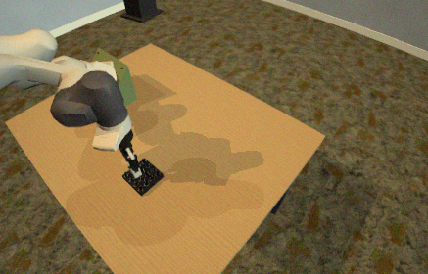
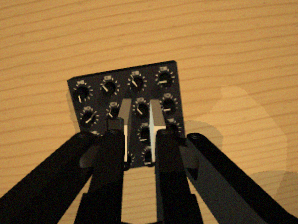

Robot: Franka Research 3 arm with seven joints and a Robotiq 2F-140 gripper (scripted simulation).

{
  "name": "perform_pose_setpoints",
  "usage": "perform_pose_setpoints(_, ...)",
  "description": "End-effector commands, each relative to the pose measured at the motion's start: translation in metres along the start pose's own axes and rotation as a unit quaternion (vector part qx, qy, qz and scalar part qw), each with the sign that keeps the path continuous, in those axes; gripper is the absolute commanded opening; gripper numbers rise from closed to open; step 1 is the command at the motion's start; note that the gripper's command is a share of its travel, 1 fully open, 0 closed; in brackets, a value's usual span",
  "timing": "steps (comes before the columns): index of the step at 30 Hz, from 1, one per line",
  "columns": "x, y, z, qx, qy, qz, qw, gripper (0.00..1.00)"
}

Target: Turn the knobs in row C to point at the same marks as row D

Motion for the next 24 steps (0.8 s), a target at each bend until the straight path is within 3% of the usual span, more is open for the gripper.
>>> perform_pose_setpoints(1,-0.006,0.001,0.001,0.000,0.001,0.001,1.000,0.12)
perform_pose_setpoints(11,-0.031,0.001,0.001,0.000,0.001,0.001,1.000,0.12)
perform_pose_setpoints(24,-0.034,0.001,0.001,0.000,0.001,0.001,1.000,0.12)
Point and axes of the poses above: the point where the finger pads meet when closed, its own x axis out along the fingers, its own y axis across the jaws, z = x × y, the point moved 8 cm from there along -x, back along the fingers, and after that the axes turned 10 degrees about -x, right-handed, at the moved point
